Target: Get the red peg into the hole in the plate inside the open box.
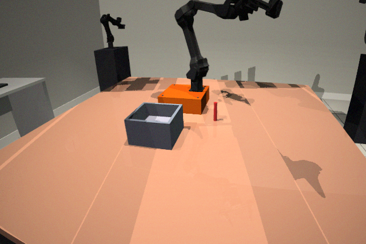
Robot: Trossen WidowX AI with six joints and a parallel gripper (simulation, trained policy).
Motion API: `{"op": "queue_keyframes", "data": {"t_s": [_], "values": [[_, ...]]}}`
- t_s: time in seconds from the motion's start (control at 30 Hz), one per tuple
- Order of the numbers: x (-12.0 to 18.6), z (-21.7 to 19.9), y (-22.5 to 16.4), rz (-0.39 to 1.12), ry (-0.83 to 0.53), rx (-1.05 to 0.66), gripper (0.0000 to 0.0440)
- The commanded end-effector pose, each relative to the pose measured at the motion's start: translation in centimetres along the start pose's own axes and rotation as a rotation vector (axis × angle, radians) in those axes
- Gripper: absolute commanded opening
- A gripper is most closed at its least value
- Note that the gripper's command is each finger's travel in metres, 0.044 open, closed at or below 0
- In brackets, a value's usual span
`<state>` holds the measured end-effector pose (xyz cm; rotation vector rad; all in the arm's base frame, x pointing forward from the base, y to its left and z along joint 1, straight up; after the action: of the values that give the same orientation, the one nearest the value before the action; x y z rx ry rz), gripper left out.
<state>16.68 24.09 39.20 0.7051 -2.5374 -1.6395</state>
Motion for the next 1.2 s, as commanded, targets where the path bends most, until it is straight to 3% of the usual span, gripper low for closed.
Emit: {"op": "queue_keyframes", "data": {"t_s": [0.0,0.6,1.17], "values": [[-0.5,-0.6,-1.1,0.047,0.03,-0.054,0.0436],[-0.2,0.2,-11.3,0.574,0.126,-0.416,0.044],[3.0,0.5,-18.1,1.082,-0.028,-0.701,0.044]]}}
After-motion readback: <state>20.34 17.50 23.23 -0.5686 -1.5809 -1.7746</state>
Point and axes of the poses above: the point midway between the two fingers, 35 mm back from their tips, its own x axis back along the fingers, its own z axis across the jaws, y = z × x, the point moved 9 cm from there along x, back along the fingers, and after that the axes turned 6 degrees about x, right-handed, at the moved point
